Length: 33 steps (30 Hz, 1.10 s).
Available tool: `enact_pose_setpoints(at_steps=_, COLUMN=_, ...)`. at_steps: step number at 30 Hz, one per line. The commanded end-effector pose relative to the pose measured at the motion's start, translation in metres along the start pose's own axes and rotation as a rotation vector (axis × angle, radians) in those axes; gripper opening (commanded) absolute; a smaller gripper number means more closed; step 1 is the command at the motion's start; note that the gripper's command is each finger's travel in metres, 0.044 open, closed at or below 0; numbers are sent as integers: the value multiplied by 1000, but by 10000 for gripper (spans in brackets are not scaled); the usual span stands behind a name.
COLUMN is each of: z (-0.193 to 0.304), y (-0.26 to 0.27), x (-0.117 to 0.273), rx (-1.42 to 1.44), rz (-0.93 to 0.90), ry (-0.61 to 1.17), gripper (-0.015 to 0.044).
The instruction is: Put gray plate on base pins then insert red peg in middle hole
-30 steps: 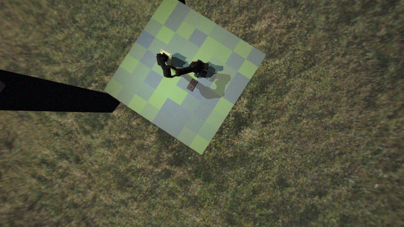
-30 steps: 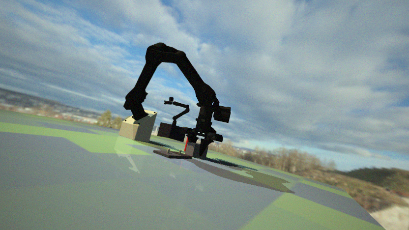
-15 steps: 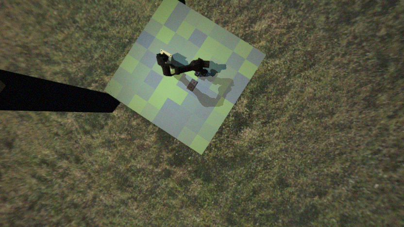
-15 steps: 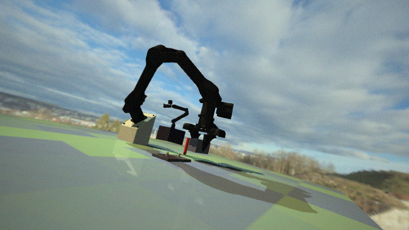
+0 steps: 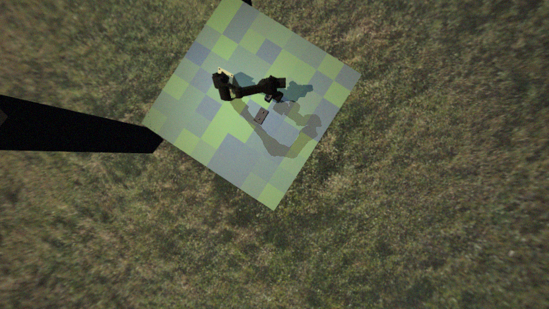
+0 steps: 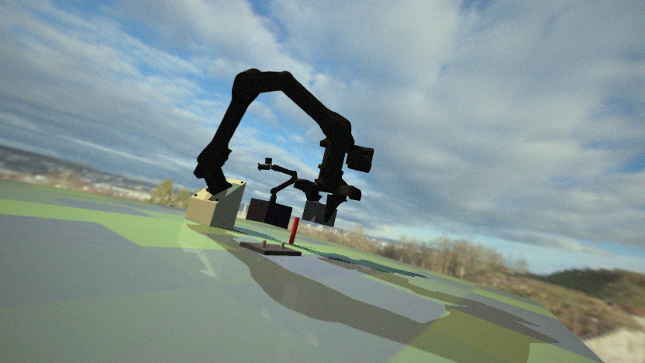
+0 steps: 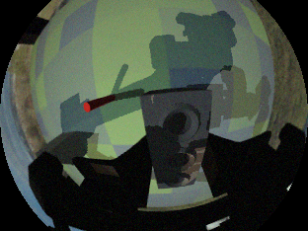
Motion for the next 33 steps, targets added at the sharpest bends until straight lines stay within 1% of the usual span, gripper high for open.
enact_pose_setpoints(at_steps=1, z=0, y=-1, x=17, rx=-9, rz=5, ry=-8, gripper=0)
enact_pose_setpoints(at_steps=14, z=3, y=1, x=57, rx=-9, rz=3, ry=-3, gripper=0)
enact_pose_setpoints(at_steps=19, z=5, y=1, x=56, rx=-8, rz=3, ry=-4, gripper=0)
enact_pose_setpoints(at_steps=33, z=44, y=-7, x=35, rx=6, rz=4, ry=-17, gripper=0)
Point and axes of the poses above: the point midway between the two fingers, 35 mm back from their tips, its own x axis back along the fingers, its own y axis across the jaws, z = x × y, the point moved 5 cm from there along x, back along the fingers, and after that the axes turned 2 degrees about x, right-handed, at the moved point
